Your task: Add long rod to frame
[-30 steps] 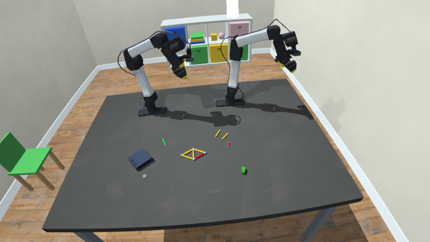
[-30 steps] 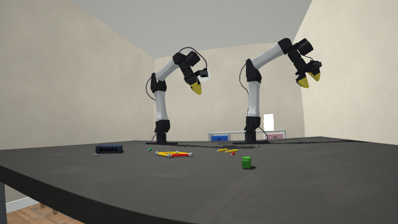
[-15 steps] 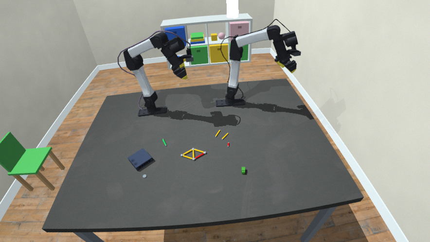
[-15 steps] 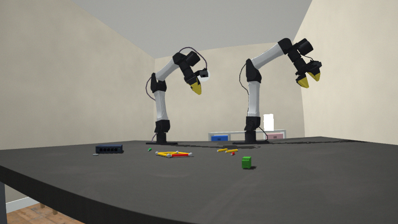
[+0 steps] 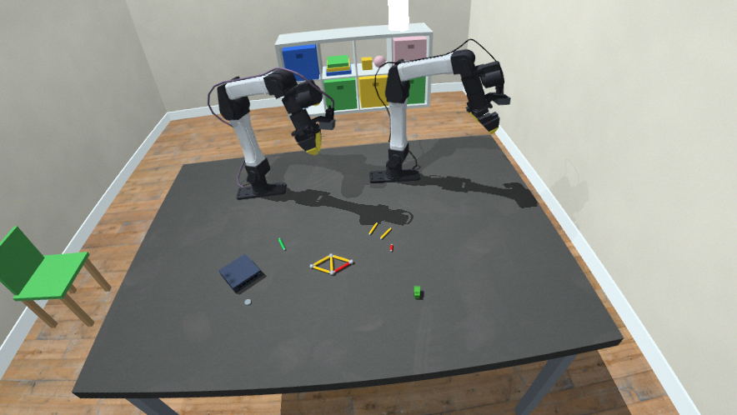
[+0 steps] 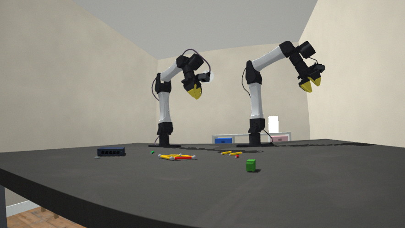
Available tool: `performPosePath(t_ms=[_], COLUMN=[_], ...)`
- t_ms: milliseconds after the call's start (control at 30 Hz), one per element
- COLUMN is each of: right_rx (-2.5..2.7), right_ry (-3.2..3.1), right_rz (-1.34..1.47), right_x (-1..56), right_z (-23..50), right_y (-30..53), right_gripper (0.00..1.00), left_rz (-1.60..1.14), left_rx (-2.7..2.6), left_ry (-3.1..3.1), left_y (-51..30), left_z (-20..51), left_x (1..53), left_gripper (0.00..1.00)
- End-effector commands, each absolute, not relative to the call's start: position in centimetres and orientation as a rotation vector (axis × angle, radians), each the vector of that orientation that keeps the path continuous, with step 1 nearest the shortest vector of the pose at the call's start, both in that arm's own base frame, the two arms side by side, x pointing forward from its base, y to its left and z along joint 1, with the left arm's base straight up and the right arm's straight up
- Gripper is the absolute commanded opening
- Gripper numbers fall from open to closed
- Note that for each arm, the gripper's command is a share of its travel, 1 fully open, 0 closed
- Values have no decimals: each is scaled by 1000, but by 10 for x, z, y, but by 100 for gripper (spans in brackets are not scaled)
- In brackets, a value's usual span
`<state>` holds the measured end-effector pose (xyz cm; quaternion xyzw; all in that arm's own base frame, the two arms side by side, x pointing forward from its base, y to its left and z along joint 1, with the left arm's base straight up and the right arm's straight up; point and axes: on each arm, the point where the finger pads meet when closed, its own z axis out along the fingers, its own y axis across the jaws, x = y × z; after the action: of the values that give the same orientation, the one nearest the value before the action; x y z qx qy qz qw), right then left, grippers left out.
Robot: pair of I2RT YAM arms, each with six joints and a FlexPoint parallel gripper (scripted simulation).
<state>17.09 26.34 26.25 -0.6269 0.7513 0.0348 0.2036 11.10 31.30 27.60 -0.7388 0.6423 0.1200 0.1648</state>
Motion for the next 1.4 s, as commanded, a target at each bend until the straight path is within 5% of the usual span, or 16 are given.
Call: performPosePath(t_ms=[0, 200, 500, 1367], right_rx=[-1585, -1203, -769, -548], right_ry=[2133, 2550, 2955, 3068], right_rz=[-15, -219, -105, 11], right_x=[207, 285, 310, 313], right_z=[259, 170, 69, 35], right_y=[267, 203, 132, 104], right_gripper=[32, 32, 32, 32], left_rz=[355, 321, 237, -103], left_rx=[-1986, -1756, -1349, 292], left_ry=[1826, 2023, 2268, 2636], left_y=[305, 247, 152, -147], left_z=[294, 278, 251, 179], left_x=[119, 152, 209, 380], left_gripper=[100, 100, 100, 100])
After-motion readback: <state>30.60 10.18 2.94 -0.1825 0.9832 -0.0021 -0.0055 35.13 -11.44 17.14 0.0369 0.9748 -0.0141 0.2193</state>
